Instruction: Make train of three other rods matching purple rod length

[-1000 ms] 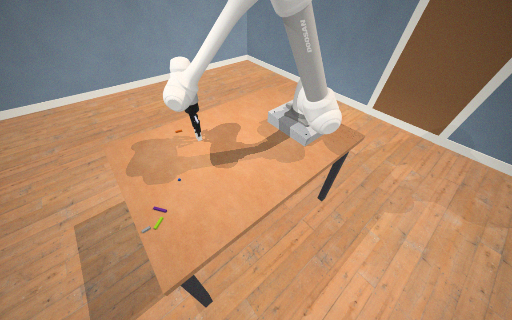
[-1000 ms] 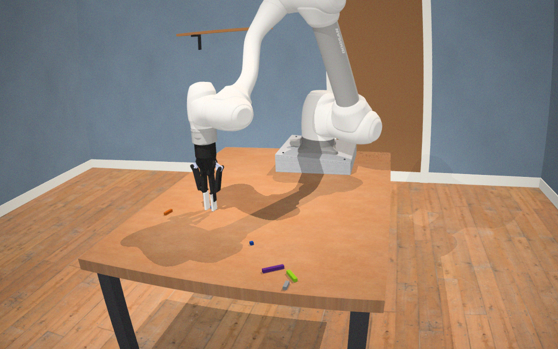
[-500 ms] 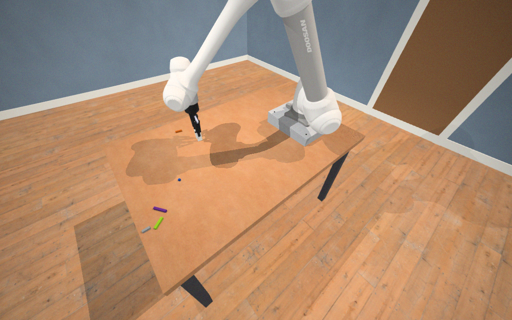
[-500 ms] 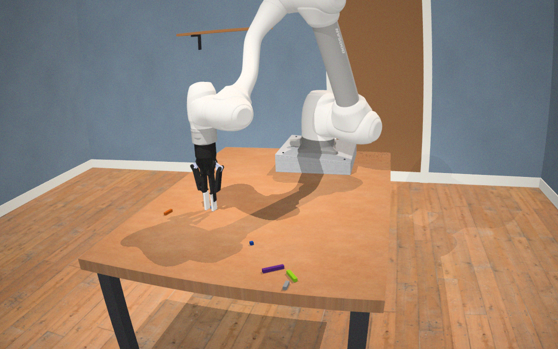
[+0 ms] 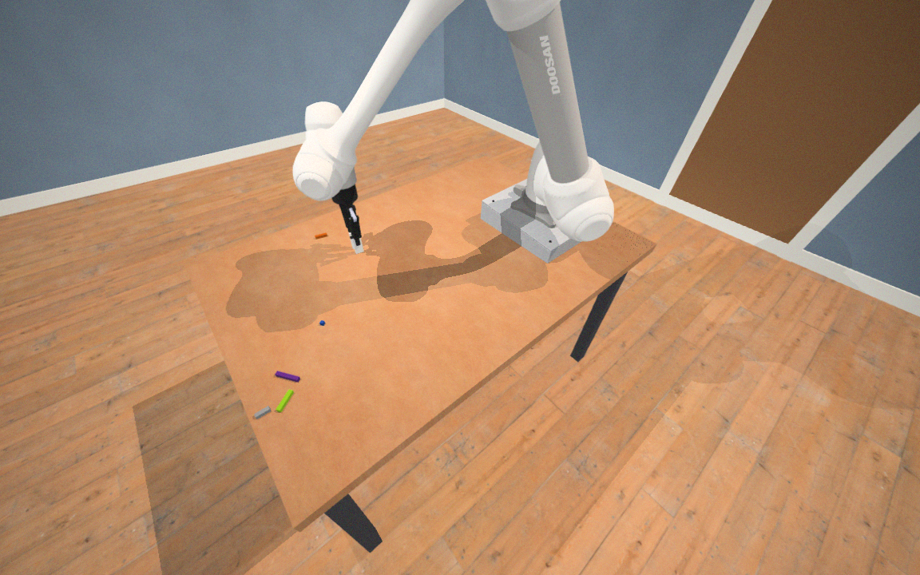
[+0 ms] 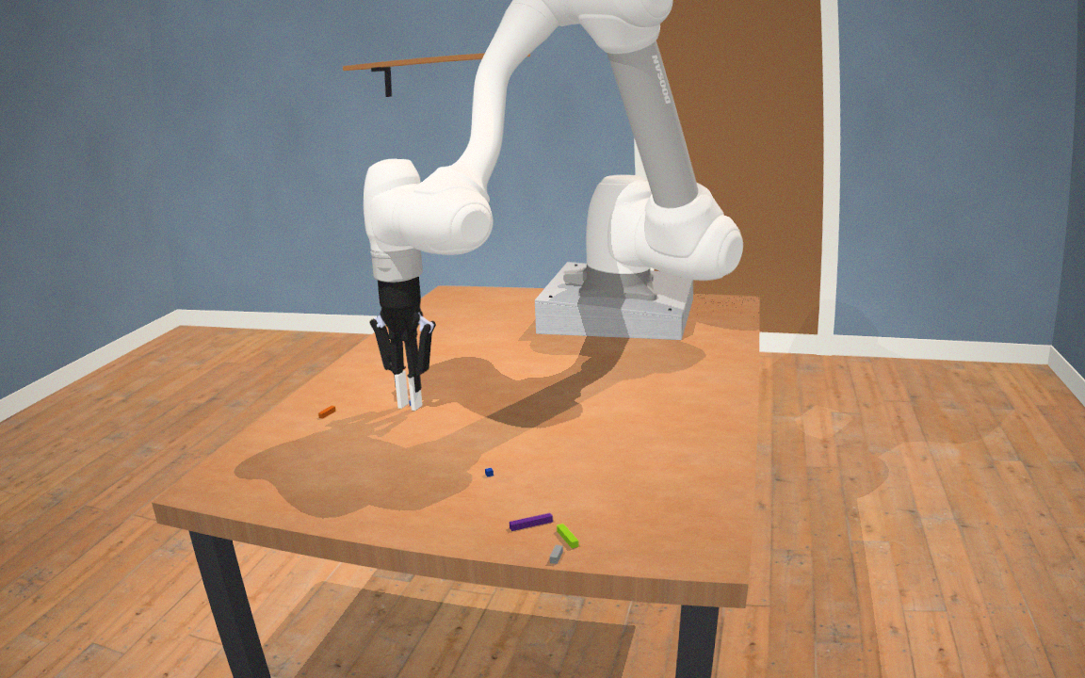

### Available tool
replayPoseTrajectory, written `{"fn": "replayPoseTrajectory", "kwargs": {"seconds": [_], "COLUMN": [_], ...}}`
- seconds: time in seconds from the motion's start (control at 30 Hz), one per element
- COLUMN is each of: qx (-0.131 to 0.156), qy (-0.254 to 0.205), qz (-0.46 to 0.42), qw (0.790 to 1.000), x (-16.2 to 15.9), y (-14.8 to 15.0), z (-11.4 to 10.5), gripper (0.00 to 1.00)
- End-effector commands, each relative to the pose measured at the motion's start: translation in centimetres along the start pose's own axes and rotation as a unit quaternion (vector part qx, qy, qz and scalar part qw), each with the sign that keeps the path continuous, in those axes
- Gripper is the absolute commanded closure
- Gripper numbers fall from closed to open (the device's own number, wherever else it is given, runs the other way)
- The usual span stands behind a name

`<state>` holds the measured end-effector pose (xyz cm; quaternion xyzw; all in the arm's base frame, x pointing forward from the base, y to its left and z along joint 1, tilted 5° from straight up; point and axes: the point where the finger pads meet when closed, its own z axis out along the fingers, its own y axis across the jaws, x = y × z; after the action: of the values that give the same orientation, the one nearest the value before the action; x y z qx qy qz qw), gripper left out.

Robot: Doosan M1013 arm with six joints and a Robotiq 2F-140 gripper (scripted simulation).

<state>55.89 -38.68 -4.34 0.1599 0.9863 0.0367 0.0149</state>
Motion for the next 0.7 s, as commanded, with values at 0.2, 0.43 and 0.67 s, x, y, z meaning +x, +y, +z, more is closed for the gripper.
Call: {"fn": "replayPoseTrajectory", "kwargs": {"seconds": [0.2,0.43,0.67], "qx": [0.0,0.0,0.0], "qy": [0.0,0.0,0.0], "qz": [0.0,0.0,0.0], "qw": [1.0,1.0,1.0], "x": [0.0,0.0,0.0], "y": [0.0,0.0,0.0], "z": [-0.01,-0.01,-0.01], "gripper": [0.88,0.88,0.88]}}
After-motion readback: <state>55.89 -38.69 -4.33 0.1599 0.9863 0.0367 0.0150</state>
